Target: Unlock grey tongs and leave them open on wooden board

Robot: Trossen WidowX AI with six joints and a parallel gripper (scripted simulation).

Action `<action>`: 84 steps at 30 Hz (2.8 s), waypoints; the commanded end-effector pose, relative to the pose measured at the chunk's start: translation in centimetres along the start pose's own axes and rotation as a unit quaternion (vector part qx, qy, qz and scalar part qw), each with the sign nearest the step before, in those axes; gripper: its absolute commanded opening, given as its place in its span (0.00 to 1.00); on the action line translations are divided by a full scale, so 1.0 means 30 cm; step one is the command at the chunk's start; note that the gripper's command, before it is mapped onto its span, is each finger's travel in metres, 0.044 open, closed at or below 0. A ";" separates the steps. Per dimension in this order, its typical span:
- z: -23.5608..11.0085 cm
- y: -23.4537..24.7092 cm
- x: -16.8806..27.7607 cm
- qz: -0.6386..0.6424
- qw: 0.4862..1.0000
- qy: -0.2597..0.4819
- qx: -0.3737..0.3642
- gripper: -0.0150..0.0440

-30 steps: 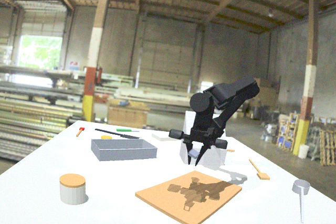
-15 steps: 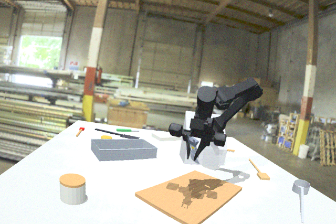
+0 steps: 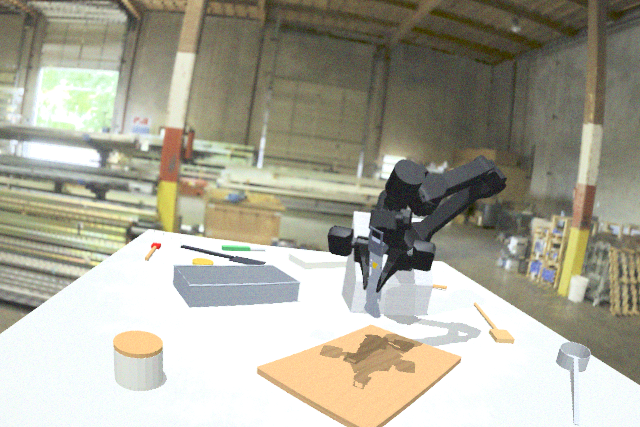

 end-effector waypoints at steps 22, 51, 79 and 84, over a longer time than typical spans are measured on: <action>-0.096 0.031 0.068 -0.017 0.996 -0.082 -0.042 0.00; -0.093 0.030 0.066 -0.016 0.996 -0.080 -0.041 0.00; 0.053 -0.003 -0.027 0.004 0.998 0.064 0.017 0.00; 0.075 -0.003 -0.034 0.004 0.995 0.098 0.025 0.00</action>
Point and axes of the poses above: the point midway between the two fingers, 35 mm back from their tips, its own z axis out along the fingers, its own y axis across the jaws, x = y × z, the point moved 6 cm from there along -z, back along the fingers, and after that the axes turned 6 degrees about z, right-handed, at the moved point
